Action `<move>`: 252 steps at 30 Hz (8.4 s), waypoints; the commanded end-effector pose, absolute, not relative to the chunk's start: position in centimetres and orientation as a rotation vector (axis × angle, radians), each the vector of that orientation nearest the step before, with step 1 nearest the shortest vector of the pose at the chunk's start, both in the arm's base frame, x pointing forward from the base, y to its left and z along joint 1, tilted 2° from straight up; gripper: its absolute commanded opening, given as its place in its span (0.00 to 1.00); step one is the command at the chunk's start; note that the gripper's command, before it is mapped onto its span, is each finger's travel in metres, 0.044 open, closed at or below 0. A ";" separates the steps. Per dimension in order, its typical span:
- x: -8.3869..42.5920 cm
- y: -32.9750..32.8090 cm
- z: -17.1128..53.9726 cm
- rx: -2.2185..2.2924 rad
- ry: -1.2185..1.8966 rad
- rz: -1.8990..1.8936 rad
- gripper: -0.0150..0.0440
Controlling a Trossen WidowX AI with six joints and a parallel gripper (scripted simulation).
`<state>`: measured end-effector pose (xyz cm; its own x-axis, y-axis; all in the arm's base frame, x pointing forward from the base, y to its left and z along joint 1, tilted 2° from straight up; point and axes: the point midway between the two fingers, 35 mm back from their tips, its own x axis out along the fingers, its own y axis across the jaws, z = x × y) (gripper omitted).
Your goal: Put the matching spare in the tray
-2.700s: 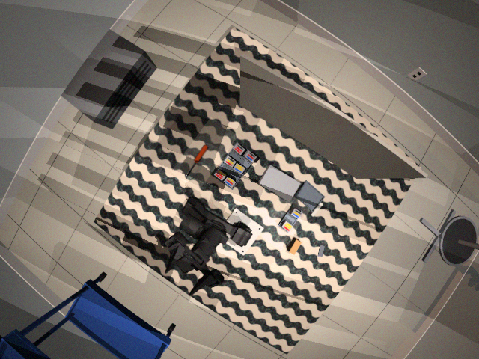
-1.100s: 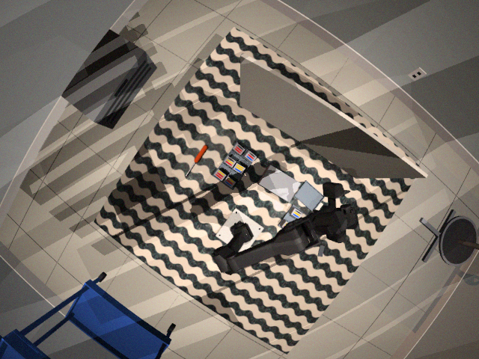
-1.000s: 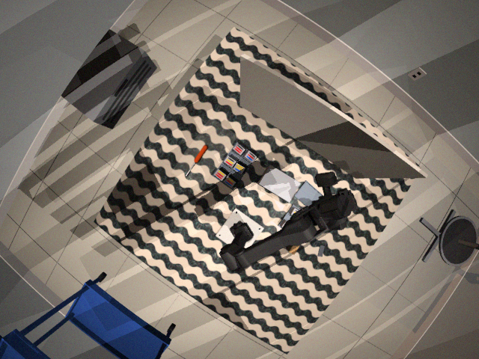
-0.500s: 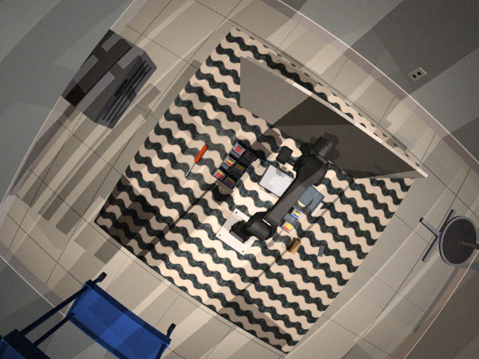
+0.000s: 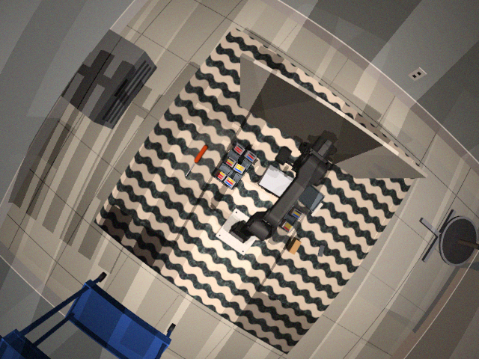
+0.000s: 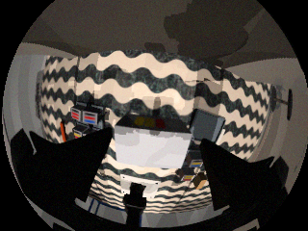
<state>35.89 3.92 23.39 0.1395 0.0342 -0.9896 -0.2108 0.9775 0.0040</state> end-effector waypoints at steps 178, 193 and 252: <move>21.7 -16.0 20.3 1.158 1.228 -1.106 0.25; 28.8 -15.6 20.7 1.153 1.216 -1.082 0.25; 35.7 -14.4 17.5 1.170 1.210 -1.094 0.25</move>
